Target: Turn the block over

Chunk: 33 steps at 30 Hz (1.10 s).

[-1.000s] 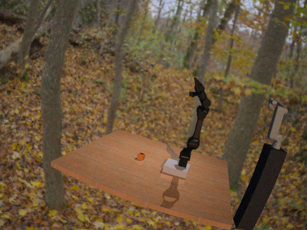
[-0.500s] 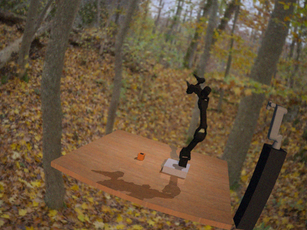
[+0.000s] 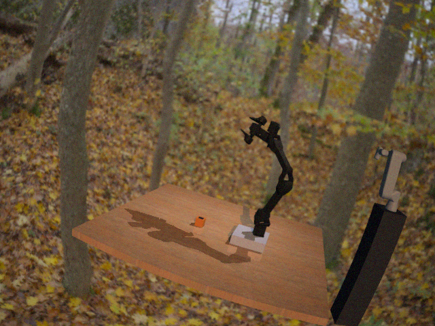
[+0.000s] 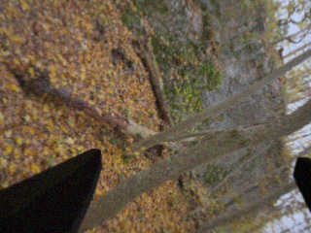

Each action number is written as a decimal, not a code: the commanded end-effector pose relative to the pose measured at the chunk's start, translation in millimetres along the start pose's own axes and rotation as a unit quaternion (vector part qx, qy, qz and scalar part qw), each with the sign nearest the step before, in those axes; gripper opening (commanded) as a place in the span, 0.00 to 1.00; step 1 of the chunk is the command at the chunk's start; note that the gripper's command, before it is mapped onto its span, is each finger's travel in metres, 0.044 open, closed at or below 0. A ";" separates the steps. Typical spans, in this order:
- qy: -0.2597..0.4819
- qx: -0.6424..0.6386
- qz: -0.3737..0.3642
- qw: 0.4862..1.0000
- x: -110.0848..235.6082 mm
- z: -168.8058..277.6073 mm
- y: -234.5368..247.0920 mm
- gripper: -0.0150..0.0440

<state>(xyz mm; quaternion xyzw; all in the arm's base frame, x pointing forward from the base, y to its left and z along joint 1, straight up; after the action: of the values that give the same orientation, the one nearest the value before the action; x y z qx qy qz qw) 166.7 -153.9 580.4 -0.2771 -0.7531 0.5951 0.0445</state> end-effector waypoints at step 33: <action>0.510 -0.260 -0.591 0.568 -6.4 -41.2 474.7 1.00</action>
<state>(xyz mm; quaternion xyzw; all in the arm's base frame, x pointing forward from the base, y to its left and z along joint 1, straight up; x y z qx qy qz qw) 369.3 -70.1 182.9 -0.0138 -0.7691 -0.0155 0.6388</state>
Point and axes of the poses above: the point midway between the two fingers, 35 mm back from their tips, its own x axis back along the fingers, its own y axis across the jaws, z = x × y, the point moved 5 cm from there along x, back along the fingers, and after that the axes turned 5 degrees about x, right-handed, at the moved point
